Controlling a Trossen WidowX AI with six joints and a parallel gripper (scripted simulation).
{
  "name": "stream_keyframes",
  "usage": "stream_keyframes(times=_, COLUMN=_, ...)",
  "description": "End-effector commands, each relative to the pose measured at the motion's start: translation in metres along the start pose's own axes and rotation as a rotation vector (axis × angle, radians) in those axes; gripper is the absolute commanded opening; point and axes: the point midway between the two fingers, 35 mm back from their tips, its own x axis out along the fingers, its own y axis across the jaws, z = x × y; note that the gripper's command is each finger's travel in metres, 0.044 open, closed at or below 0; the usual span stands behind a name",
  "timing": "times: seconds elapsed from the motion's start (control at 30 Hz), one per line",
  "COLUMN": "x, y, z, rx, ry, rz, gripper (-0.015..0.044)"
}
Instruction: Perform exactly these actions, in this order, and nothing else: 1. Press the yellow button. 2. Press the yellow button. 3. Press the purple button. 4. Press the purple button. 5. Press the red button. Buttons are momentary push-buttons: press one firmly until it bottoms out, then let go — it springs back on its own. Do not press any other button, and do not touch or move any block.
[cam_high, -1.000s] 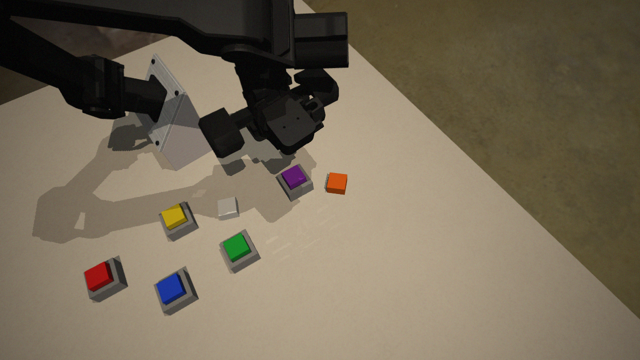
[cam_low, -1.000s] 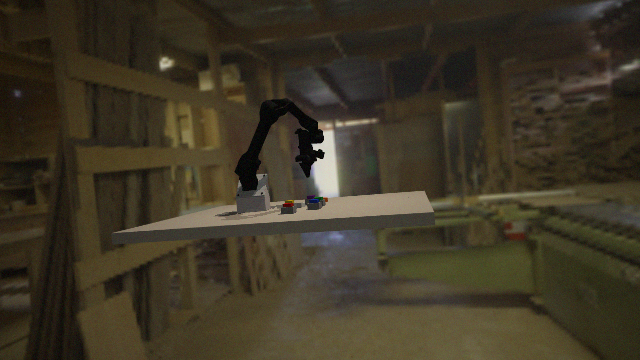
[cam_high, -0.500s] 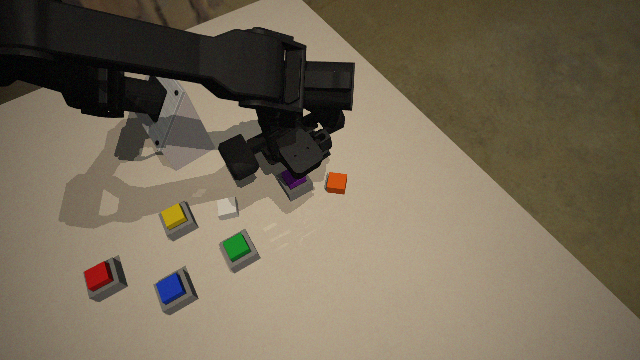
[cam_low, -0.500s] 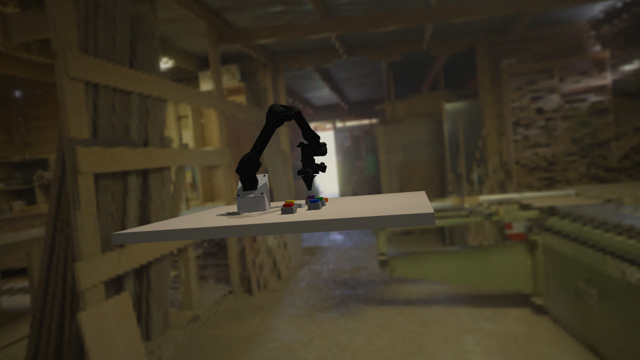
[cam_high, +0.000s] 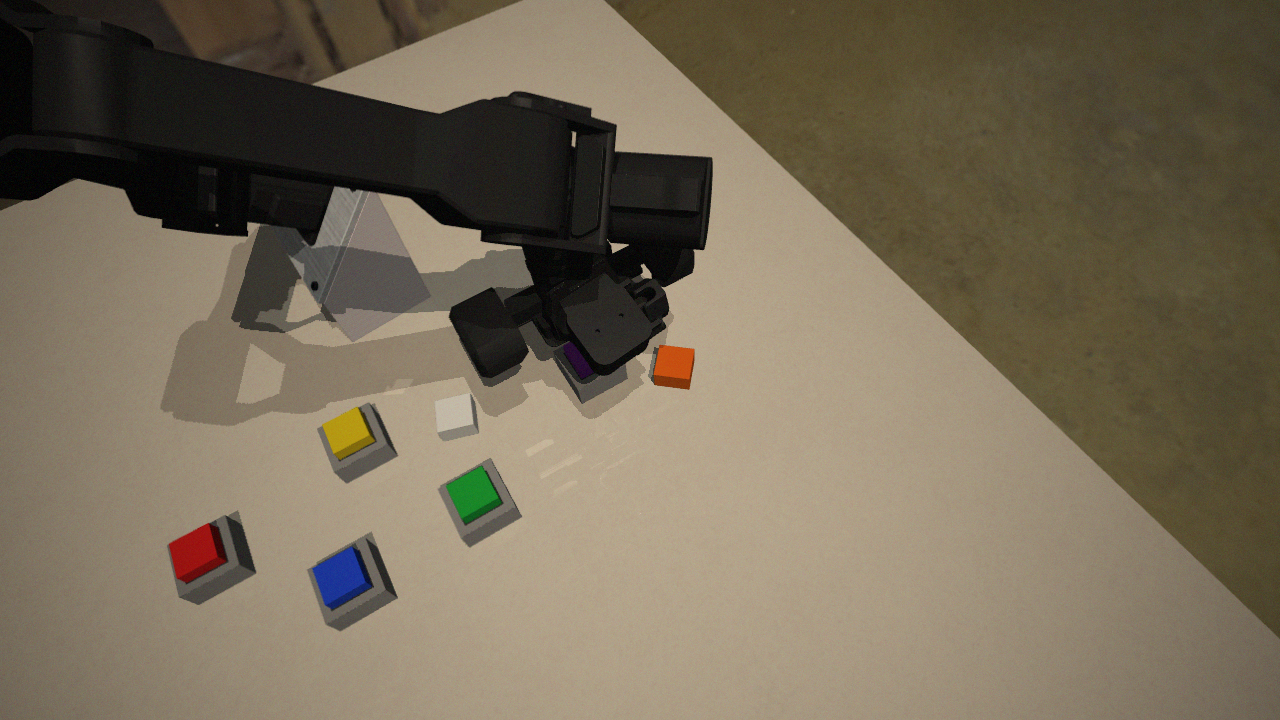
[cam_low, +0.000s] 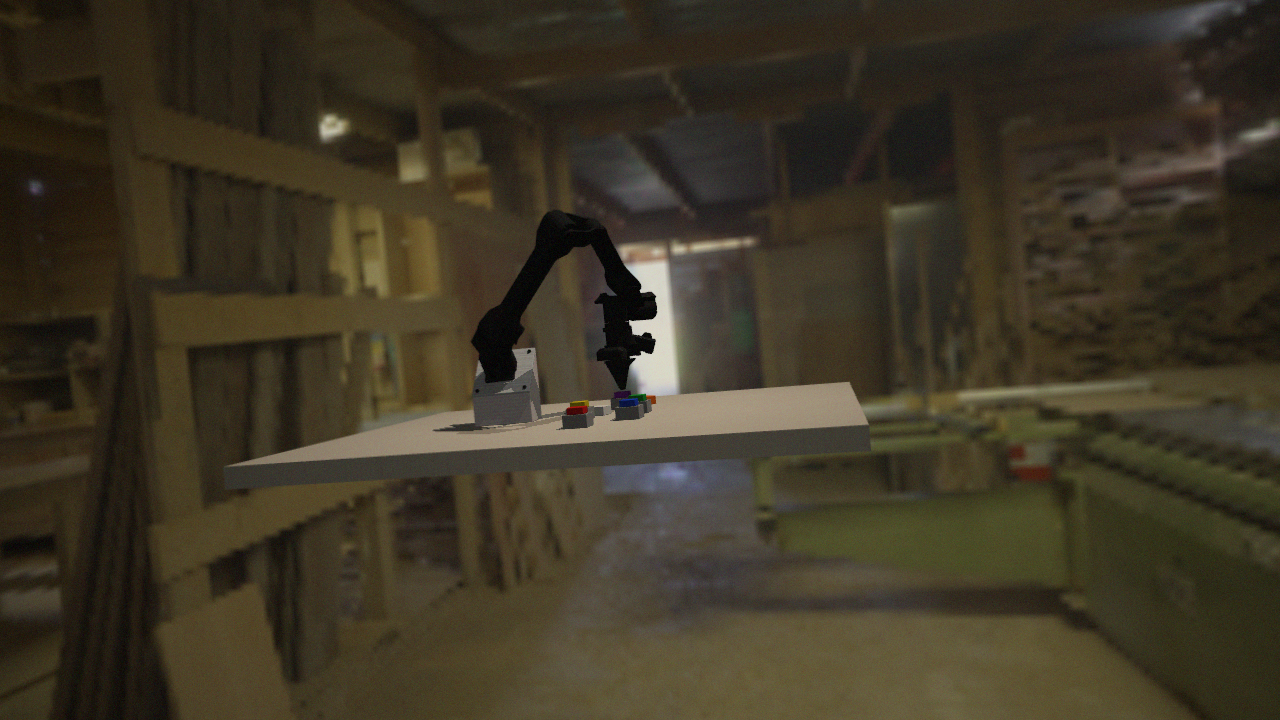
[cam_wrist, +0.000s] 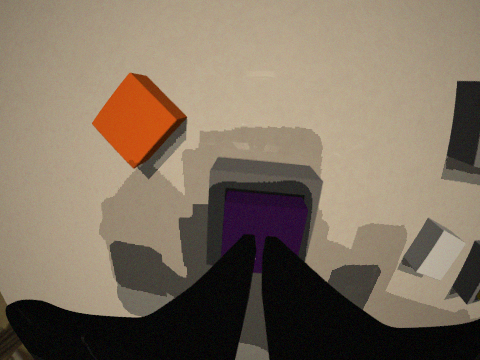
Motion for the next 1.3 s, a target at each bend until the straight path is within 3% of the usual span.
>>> stream_keyframes(times=0.0, x=0.008, y=-0.001, z=-0.001, rx=-0.008, ry=-0.003, rz=-0.007, gripper=0.0020)
stream_keyframes(times=0.77, x=0.013, y=-0.002, z=-0.001, rx=-0.008, ry=-0.003, rz=-0.007, gripper=0.0020)
stream_keyframes(times=0.93, x=-0.021, y=-0.001, z=-0.002, rx=-0.008, ry=-0.002, rz=-0.006, gripper=0.0020)
stream_keyframes(times=1.27, x=-0.014, y=-0.001, z=-0.001, rx=-0.008, ry=-0.002, rz=-0.006, gripper=0.0020)
